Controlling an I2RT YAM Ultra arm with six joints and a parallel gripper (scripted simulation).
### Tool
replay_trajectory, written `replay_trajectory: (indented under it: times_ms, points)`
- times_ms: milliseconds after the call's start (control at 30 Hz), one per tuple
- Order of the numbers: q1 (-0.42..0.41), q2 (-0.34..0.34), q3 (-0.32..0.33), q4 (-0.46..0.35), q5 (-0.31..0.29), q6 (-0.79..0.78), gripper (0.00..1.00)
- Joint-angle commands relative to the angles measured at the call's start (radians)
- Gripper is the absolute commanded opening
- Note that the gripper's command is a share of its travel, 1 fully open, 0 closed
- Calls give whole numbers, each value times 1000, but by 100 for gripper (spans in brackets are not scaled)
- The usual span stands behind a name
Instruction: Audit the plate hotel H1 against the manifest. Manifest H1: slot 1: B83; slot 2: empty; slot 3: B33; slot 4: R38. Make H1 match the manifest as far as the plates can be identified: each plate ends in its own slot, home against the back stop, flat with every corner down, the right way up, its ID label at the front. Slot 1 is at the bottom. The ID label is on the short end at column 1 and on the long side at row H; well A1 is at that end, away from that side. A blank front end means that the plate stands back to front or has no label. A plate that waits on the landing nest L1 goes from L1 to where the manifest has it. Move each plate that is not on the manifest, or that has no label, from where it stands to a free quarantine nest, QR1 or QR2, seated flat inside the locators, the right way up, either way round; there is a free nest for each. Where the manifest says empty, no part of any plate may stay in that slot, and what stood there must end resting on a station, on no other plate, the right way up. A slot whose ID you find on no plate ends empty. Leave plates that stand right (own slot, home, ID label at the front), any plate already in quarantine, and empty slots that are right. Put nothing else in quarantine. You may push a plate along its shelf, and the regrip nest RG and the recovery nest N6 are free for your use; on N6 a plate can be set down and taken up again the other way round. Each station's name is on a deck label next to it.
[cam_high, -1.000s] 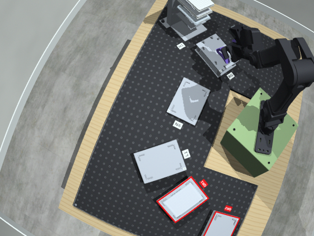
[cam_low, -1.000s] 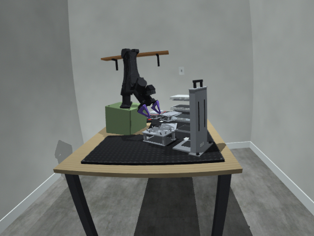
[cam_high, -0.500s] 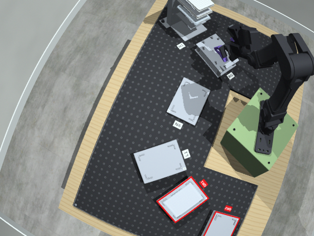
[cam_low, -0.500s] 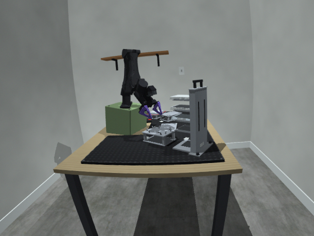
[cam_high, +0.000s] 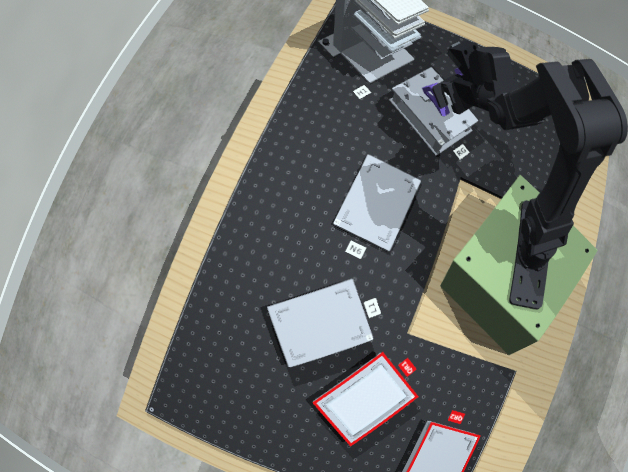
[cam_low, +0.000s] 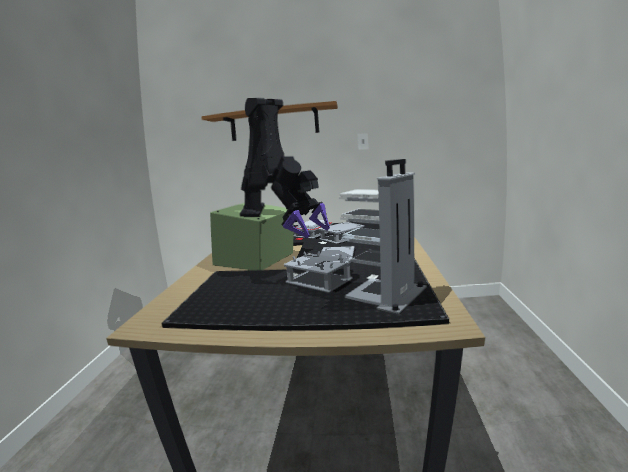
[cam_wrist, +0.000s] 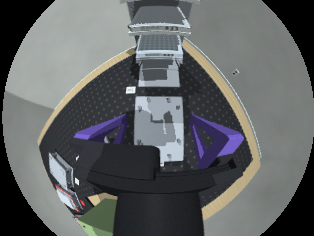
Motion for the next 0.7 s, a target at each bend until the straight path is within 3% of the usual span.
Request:
replay_trajectory:
  times_ms: [0, 133, 200, 667]
  points:
    - [14, 15, 45, -16, 9, 11, 100]
    - [15, 0, 55, -19, 9, 14, 100]
    - [22, 29, 65, -21, 15, 16, 100]
    - [43, 63, 127, -40, 31, 30, 100]
